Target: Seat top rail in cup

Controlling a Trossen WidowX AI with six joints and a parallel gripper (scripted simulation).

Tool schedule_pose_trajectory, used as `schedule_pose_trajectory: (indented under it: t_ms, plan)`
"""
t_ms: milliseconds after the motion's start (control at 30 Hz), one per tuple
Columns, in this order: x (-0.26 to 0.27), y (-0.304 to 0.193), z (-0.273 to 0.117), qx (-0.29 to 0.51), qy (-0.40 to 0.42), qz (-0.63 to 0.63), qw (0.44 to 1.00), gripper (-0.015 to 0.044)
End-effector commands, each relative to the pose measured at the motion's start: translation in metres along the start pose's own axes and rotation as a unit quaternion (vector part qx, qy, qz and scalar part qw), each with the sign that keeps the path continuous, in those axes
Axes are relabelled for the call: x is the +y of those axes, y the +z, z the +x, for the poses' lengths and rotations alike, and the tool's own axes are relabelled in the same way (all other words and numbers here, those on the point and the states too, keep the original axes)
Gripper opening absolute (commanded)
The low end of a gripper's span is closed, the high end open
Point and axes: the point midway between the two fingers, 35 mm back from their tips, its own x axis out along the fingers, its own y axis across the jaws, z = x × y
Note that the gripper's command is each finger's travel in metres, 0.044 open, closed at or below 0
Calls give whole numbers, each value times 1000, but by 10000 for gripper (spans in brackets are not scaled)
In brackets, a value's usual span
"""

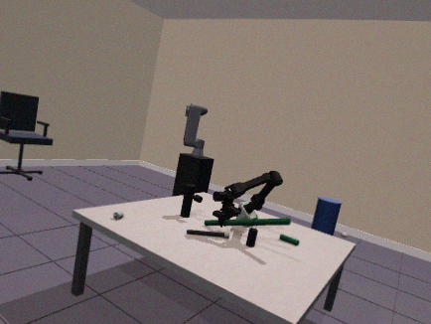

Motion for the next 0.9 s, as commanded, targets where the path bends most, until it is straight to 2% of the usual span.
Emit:
schedule_pose_trajectory:
  t_ms: [0, 200, 567, 867]
  plan:
    - [0, 0, -4, -2, 2, 2, 1000, 0]
    - [-2, -9, -16, 30, 0, -1, 1000, 0]
    - [-2, -47, -78, 177, 3, -4, 984, 0]
    - [-2, -48, -79, 179, 3, -4, 984, 0]
